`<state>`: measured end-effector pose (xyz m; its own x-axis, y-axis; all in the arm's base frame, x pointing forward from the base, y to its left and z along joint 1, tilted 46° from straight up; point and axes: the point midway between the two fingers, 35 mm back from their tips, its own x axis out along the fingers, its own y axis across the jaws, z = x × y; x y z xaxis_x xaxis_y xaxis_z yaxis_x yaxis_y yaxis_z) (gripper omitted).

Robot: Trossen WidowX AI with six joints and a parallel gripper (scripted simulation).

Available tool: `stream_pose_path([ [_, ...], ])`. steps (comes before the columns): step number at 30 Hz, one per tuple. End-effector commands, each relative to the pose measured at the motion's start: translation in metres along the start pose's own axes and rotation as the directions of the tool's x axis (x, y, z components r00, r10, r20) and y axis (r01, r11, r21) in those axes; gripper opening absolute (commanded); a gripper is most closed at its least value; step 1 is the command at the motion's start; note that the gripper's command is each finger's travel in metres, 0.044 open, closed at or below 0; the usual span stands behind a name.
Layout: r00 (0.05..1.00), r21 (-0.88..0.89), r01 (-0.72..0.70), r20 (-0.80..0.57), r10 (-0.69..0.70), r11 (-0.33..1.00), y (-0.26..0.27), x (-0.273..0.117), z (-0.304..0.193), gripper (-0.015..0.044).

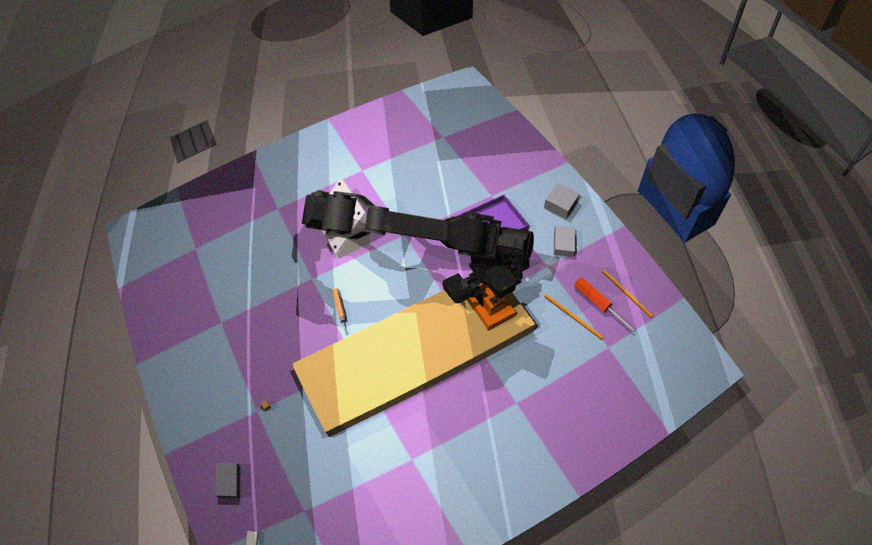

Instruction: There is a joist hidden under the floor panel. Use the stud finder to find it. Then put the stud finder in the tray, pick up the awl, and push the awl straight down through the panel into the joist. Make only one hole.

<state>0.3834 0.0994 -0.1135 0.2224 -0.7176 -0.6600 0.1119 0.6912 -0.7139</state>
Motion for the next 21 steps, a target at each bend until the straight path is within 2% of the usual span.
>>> stream_pose_path([
  [1, 1.000, -0.001, -0.001, -0.003, 0.001, 1.000, -0.007, 0.000, 0.000, 0.0000],
  [21, 1.000, -0.002, 0.001, -0.004, -0.001, 1.000, -0.044, 0.001, 0.000, 0.0000],
])
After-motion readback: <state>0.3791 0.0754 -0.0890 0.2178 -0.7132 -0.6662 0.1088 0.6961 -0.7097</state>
